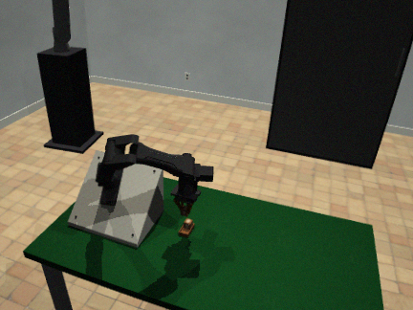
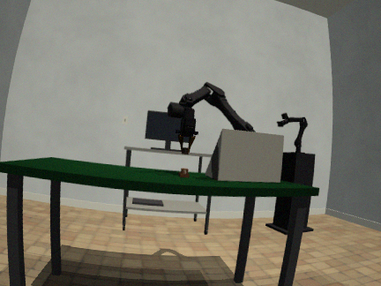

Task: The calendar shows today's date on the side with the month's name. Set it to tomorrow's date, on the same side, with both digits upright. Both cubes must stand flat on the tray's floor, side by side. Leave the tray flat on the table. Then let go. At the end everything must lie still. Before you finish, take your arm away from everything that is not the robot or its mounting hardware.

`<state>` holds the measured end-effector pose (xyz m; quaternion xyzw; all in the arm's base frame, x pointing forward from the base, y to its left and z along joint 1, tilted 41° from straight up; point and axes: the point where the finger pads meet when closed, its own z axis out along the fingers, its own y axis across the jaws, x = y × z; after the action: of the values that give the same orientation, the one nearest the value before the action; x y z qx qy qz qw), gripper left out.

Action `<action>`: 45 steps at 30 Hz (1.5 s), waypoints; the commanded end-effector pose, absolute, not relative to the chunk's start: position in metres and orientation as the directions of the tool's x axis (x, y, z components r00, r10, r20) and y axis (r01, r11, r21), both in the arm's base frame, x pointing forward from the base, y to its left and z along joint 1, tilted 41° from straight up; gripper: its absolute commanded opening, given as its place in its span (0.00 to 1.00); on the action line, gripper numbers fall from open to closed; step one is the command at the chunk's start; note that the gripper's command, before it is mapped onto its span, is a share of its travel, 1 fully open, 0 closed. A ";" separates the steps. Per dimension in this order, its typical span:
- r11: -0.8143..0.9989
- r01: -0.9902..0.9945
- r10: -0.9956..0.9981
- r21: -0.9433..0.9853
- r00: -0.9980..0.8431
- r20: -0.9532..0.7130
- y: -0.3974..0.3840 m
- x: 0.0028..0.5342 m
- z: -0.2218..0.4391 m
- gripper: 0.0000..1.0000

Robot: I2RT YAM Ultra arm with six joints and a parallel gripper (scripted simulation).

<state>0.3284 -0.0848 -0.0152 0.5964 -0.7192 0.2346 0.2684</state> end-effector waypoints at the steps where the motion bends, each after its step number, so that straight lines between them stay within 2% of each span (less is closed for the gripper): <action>1: 0.168 -0.986 -0.741 -0.024 -0.142 0.657 -0.078 0.331 -0.013 0.26; 6: 0.197 -0.979 -0.734 -0.050 -0.182 0.655 -0.080 0.331 -0.012 0.26; 14: 0.453 -0.845 -0.612 -0.286 -0.527 0.589 -0.098 0.330 0.000 0.26; 19: 0.514 -0.786 -0.563 -0.345 -0.612 0.556 -0.103 0.330 0.004 0.26; 20: 0.569 -0.718 -0.506 -0.401 -0.690 0.517 -0.108 0.329 0.007 0.26; 31: 0.726 -0.373 -0.229 -0.578 -0.923 0.308 -0.128 0.326 0.021 0.26; 34: 0.746 -0.273 -0.151 -0.608 -0.958 0.245 -0.133 0.324 0.025 0.26; 36: 0.746 -0.273 -0.151 -0.608 -0.958 0.245 -0.133 0.324 0.025 0.26; 38: 0.759 -0.141 -0.048 -0.636 -0.986 0.161 -0.140 0.323 0.029 0.26; 45: 0.746 0.102 0.137 -0.658 -0.991 0.002 -0.151 0.319 0.038 0.26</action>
<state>0.3152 -0.1517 0.0315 -0.0032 -0.9365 0.3456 0.0596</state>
